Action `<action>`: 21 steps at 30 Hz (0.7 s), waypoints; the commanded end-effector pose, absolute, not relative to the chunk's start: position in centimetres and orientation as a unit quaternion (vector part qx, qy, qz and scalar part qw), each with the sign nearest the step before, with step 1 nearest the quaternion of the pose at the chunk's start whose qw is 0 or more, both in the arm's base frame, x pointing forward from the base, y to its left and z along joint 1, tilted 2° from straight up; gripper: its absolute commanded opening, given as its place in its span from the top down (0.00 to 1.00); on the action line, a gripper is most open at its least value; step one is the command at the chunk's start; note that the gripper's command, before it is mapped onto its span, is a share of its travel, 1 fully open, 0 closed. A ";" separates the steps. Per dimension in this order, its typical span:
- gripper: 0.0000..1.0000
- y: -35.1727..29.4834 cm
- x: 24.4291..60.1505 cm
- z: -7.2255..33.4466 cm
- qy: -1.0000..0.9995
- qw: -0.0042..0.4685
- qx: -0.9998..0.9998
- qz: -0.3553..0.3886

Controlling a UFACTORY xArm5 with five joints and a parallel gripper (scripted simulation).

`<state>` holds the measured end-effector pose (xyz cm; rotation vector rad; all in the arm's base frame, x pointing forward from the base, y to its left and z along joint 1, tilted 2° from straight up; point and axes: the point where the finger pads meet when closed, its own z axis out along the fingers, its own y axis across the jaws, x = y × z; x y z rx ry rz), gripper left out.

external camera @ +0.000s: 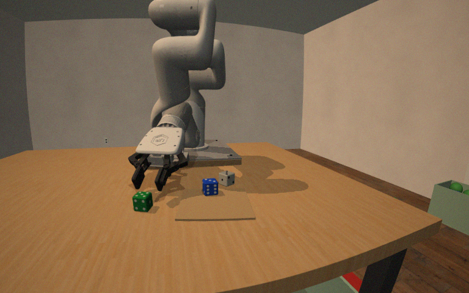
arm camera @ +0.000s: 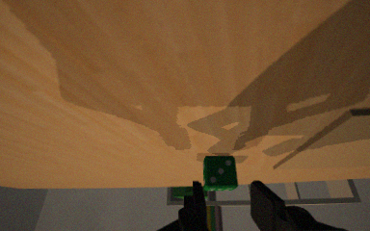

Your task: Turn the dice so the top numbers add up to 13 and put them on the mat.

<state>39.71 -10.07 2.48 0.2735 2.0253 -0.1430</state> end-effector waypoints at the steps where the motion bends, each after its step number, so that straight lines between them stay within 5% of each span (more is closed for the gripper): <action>1: 0.53 -10.0 39.5 2.7 0.844 0.521 0.114 -0.060; 21: 0.53 -10.1 39.4 8.1 0.844 0.520 0.115 -0.061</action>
